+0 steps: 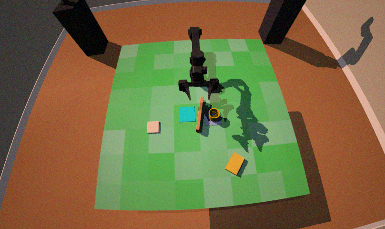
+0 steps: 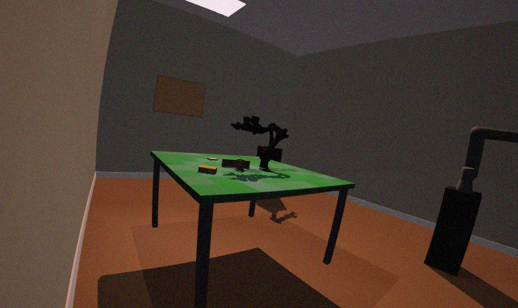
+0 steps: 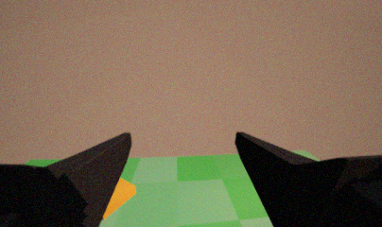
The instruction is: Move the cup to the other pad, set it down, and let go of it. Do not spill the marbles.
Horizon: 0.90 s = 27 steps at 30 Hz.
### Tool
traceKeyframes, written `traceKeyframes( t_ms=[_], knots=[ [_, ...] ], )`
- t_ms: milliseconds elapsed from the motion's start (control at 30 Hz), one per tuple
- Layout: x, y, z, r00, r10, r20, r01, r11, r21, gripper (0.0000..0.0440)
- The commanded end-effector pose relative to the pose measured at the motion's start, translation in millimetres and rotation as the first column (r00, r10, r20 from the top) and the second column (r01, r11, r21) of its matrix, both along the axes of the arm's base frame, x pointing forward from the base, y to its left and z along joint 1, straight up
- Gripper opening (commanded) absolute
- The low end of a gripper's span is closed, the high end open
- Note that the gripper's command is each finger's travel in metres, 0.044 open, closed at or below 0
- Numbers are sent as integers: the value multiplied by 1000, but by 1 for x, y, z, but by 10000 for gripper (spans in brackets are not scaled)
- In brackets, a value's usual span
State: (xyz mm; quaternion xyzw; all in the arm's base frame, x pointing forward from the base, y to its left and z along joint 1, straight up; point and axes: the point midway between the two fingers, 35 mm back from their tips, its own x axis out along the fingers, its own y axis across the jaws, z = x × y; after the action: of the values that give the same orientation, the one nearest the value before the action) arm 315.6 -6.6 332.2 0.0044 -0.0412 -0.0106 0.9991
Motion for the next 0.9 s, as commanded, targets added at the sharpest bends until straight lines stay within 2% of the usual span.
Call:
traceKeyframes(
  t_ms=[0, 333, 400, 500, 700, 867],
  knots=[
    [0, 1, 1, 1000, 2, 0, -2, 1000, 1, 374],
    [2, 5, 4, 999, 15, -51, -13, 999, 31, 112],
    [3, 6, 3, 997, 17, -69, -14, 999, 44, 74],
    [5, 8, 3, 995, 27, -95, -20, 997, 70, 79],
    [10, 15, 5, 988, 52, -142, -34, 991, 130, 136],
    [14, 20, 6, 980, 75, -185, -40, 982, 183, 143]
  ],
)
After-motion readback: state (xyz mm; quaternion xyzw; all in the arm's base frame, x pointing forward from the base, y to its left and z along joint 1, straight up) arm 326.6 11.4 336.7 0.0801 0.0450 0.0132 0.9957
